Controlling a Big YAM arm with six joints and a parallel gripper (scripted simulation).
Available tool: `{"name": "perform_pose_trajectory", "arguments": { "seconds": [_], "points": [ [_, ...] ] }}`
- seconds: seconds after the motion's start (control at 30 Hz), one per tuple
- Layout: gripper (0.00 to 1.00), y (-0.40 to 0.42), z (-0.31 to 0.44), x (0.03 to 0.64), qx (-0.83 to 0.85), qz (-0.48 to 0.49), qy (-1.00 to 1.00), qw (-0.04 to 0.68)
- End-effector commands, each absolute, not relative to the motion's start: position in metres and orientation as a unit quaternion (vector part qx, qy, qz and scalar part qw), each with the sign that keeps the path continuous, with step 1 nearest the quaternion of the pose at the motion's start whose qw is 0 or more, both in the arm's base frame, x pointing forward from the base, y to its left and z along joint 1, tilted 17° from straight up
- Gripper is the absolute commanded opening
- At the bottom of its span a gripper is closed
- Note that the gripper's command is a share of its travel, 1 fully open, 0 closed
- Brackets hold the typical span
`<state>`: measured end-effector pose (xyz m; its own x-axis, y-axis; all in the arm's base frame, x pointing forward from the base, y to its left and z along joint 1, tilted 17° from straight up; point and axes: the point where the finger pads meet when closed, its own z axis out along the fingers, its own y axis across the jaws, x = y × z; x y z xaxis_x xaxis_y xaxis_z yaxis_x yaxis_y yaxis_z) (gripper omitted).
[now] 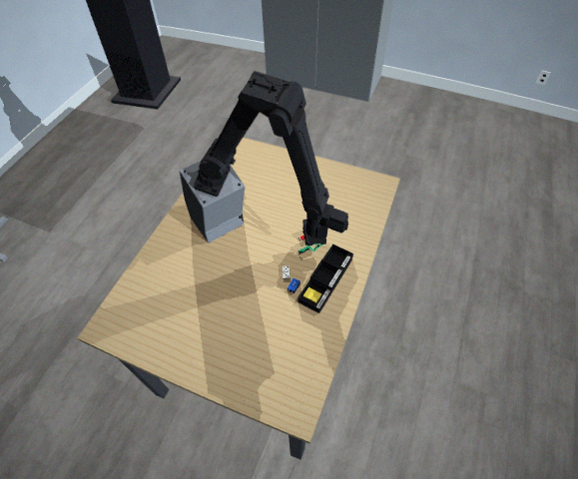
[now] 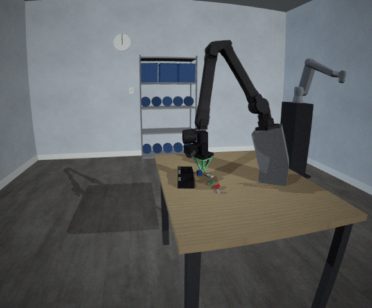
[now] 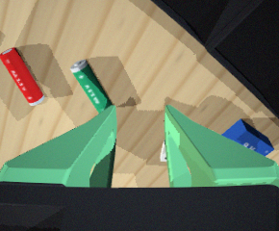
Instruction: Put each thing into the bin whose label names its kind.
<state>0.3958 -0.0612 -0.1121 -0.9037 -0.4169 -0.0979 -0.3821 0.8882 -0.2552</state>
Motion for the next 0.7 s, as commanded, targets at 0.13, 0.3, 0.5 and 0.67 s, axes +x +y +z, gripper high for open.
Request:
{"name": "perform_pose_trajectory", "arguments": {
  "seconds": [0.13, 0.3, 0.5, 0.67],
  "points": [
    [0.28, -0.007, -0.127, 0.384, -0.334, -0.127, 0.931, 0.074],
    [0.28, 0.024, -0.134, 0.375, -0.421, -0.133, 0.895, 0.066],
    [0.28, 0.075, -0.143, 0.372, -0.504, -0.142, 0.850, 0.057],
    [0.28, 0.079, -0.147, 0.367, -0.586, -0.140, 0.797, 0.040]
  ]
}}
